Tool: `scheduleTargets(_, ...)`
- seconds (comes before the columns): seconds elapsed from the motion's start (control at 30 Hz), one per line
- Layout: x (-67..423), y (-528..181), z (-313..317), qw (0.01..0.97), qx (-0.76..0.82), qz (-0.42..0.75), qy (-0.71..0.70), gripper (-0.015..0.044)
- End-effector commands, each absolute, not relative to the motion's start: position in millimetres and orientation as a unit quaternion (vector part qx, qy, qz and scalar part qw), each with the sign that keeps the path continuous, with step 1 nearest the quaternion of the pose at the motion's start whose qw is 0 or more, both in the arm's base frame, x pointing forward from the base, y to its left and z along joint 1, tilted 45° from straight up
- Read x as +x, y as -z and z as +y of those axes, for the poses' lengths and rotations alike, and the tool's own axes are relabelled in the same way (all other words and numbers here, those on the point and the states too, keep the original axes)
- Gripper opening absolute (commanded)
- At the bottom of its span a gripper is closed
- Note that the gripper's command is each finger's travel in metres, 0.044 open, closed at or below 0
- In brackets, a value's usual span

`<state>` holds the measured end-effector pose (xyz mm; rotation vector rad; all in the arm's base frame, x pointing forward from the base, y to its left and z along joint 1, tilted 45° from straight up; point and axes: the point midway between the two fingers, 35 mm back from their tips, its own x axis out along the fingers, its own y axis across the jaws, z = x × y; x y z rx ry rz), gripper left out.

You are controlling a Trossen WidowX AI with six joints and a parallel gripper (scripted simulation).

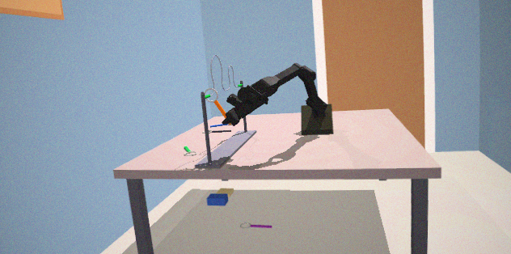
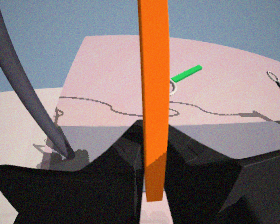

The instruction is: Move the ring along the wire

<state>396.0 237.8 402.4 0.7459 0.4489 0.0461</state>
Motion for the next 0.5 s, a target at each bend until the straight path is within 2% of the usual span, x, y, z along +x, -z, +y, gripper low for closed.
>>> scheduleTargets(0.0, 394.3, -394.5, 229.1, 0.914, 0.337, 0.224, -0.015, -0.015)
scheduleTargets(0.47, 389.6, -371.5, 195.2, 0.946, 0.218, 0.239, 0.02, -0.015)
